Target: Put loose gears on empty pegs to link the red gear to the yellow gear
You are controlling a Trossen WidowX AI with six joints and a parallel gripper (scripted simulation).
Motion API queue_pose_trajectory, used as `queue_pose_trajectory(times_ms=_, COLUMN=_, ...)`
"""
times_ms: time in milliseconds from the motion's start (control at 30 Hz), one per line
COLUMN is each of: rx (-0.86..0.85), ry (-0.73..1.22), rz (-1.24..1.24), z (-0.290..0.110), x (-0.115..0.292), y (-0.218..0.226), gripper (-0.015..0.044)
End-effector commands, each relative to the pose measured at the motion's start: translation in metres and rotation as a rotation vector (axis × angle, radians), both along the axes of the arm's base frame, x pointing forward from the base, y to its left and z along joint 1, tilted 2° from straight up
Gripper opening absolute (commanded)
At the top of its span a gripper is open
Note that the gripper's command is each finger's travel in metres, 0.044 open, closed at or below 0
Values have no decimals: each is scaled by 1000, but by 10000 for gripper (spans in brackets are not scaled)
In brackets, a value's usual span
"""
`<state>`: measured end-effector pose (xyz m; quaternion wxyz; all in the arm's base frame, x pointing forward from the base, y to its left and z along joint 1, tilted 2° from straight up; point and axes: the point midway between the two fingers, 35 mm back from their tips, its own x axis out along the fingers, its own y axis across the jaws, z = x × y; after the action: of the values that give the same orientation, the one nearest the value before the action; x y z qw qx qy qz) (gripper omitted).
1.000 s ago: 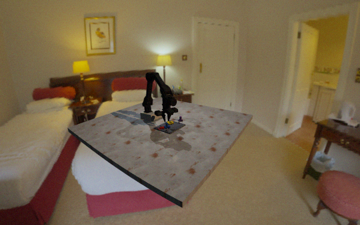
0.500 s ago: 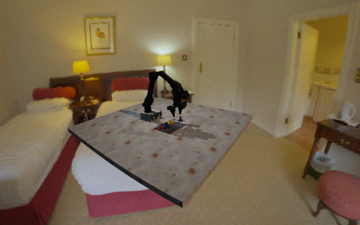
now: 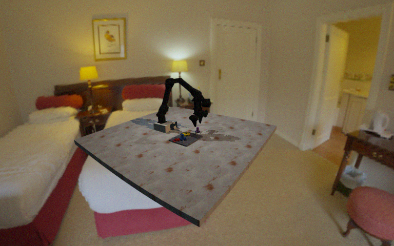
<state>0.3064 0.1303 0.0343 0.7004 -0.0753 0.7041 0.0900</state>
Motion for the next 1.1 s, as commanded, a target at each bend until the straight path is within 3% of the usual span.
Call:
queue_pose_trajectory(times_ms=0, rx=-1, ry=8, rz=-1, z=-8, x=-2, y=1, gripper=440)
queue_pose_trajectory(times_ms=767, rx=-1, ry=8, rz=-1, z=-35, x=-3, y=1, gripper=440)
queue_pose_trajectory(times_ms=1067, rx=-1, ry=8, rz=-1, z=-35, x=-3, y=1, gripper=204)
